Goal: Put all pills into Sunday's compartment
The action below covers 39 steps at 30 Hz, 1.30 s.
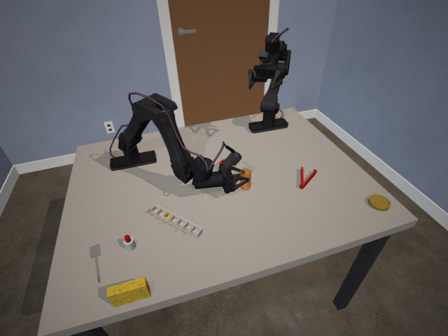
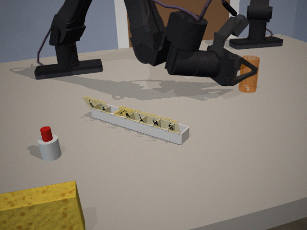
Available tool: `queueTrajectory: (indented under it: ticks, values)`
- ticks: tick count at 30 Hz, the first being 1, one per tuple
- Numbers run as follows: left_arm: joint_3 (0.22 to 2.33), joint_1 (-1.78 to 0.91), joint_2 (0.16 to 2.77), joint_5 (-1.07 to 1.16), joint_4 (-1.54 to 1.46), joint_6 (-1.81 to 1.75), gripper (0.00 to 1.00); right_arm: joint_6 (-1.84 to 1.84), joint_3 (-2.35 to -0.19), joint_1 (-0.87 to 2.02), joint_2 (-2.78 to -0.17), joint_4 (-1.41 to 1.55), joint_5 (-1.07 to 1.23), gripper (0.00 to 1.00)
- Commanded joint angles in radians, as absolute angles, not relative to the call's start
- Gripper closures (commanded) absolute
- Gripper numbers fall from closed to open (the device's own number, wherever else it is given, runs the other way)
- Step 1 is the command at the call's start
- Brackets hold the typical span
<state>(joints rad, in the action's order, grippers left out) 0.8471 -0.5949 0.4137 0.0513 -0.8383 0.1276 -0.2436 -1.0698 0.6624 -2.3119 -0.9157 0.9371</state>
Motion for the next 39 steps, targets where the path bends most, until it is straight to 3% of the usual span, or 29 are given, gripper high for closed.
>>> queueTrajectory:
  ticks: [1,2,3,6,7,16,21,29,39]
  values:
    - [0.849,-0.597,0.406,0.056,-0.847,0.135,0.0,-0.239,-1.073,0.663,-2.282,-0.945,0.936,0.87]
    - [0.849,-0.597,0.406,0.056,-0.847,0.135,0.0,-0.239,-1.073,0.663,-2.282,-0.945,0.936,0.99]
    - [0.849,-0.597,0.406,0.056,-0.847,0.135,0.0,-0.239,-1.064,0.663,-2.281,-0.946,0.937,1.0]
    - [0.849,-0.597,0.406,0.056,-0.847,0.135,0.0,-0.239,-1.057,0.663,-2.269,-0.925,0.937,0.66]
    - [0.849,-0.597,0.406,0.056,-0.847,0.135,0.0,-0.237,-1.056,0.663,-2.256,-0.902,0.937,0.64]
    - [0.849,-0.597,0.406,0.056,-0.847,0.135,0.0,-0.257,-1.08,0.656,-2.152,-0.794,0.968,0.64]
    - [0.832,-0.603,0.448,0.045,-0.708,0.132,0.0,-0.331,-1.061,0.557,-2.183,-0.763,1.127,0.64]
    - [0.76,-0.643,0.726,0.022,-0.332,0.112,0.0,-0.495,-1.116,0.294,-2.238,-0.603,1.307,0.64]
    - [0.729,-0.674,1.009,0.0,-0.073,0.105,0.0,-0.672,-1.218,0.207,-2.274,-0.351,1.35,0.64]
